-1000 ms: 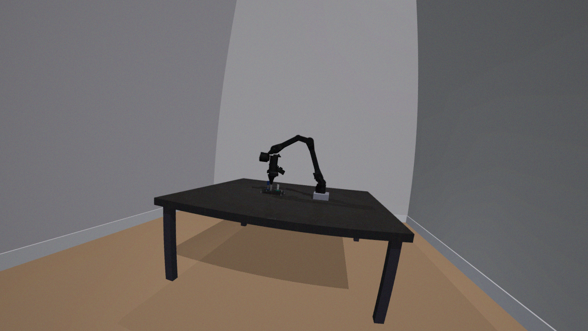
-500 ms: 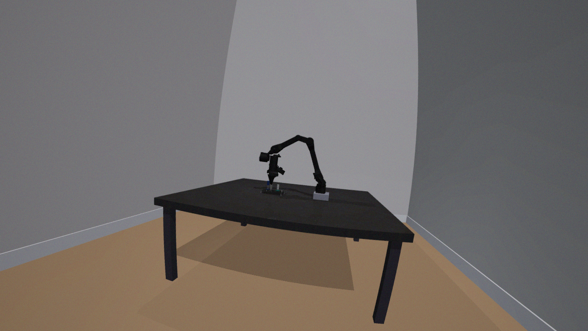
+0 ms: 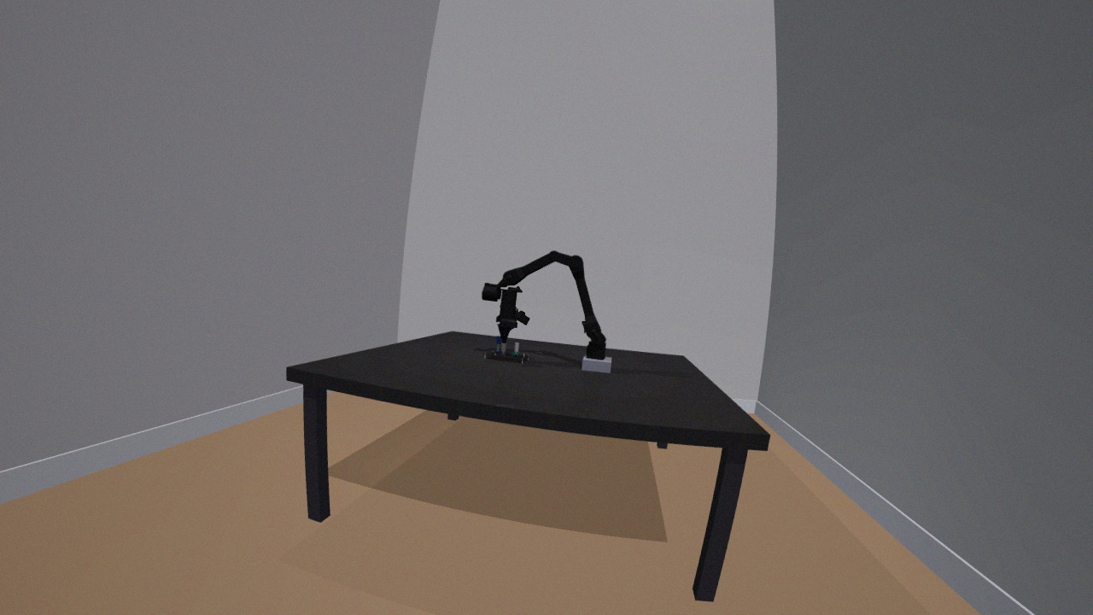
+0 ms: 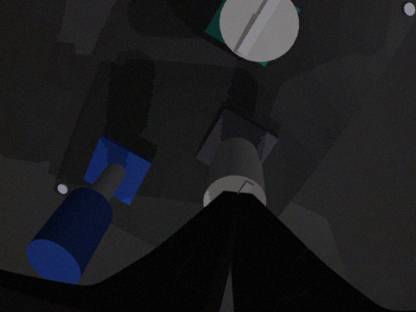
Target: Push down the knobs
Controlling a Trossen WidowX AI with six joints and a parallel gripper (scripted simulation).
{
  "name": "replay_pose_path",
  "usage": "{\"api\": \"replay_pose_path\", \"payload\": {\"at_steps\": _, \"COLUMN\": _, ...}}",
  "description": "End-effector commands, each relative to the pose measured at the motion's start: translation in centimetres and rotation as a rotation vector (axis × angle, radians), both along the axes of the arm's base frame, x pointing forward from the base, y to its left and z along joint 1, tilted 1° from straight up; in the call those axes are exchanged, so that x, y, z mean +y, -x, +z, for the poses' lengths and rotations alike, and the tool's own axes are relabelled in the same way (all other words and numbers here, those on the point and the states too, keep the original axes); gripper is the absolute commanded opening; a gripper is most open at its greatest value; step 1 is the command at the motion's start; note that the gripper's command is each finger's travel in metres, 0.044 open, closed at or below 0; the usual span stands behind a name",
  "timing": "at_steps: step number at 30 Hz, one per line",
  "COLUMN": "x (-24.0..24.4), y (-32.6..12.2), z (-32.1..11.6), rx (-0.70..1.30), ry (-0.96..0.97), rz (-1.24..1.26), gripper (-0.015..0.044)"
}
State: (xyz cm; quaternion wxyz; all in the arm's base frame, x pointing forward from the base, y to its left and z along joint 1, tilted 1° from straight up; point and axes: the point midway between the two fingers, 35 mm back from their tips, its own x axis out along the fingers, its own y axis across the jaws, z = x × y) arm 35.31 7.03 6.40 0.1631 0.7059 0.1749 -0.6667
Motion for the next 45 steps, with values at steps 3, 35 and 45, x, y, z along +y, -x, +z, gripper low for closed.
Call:
{"api": "replay_pose_path", "payload": {"at_steps": 3, "x": 0.0, "y": -0.2, "z": -1.3, "rx": 0.016, "ry": 0.006, "rz": -0.005, "gripper": 0.0000}}
{"api": "replay_pose_path", "payload": {"at_steps": 35, "x": 0.0, "y": -0.1, "z": 1.3, "rx": 0.015, "ry": 0.006, "rz": -0.005, "gripper": 0.0000}}
{"api": "replay_pose_path", "payload": {"at_steps": 45, "x": 0.0, "y": -0.1, "z": 1.5, "rx": 0.018, "ry": 0.004, "rz": -0.001, "gripper": 0.0131}}
